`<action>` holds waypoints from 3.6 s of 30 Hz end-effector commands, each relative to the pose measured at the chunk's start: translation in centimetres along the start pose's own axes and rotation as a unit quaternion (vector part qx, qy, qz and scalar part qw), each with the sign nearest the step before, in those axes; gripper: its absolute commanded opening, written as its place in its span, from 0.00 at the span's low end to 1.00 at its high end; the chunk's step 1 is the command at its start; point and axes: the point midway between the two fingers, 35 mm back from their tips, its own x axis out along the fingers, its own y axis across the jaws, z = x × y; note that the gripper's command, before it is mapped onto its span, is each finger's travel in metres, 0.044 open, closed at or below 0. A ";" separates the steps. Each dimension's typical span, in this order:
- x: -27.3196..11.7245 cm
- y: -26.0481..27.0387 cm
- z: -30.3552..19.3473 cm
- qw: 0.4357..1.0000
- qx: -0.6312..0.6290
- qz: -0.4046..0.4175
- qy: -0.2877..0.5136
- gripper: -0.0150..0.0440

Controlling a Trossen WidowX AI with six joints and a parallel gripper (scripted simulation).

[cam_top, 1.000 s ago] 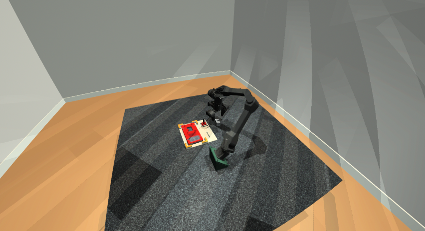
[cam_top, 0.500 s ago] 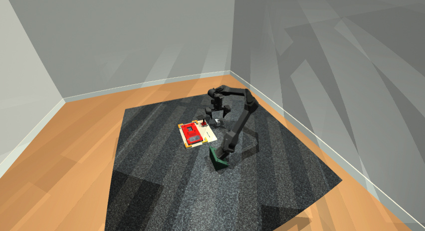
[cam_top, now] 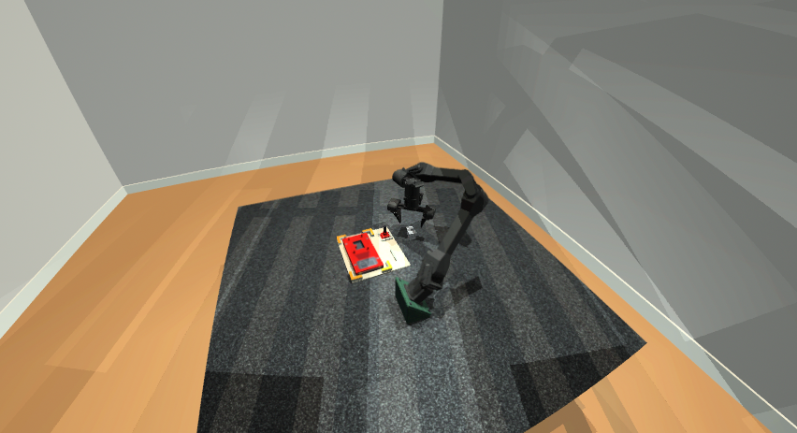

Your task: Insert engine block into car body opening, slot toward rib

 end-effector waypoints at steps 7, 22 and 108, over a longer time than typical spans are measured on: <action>-0.1 0.0 0.0 0.986 0.169 0.000 0.002 1.00; -0.3 0.0 0.0 0.909 0.417 -0.001 0.003 1.00; -2.1 0.8 0.4 0.898 0.439 0.009 0.006 0.25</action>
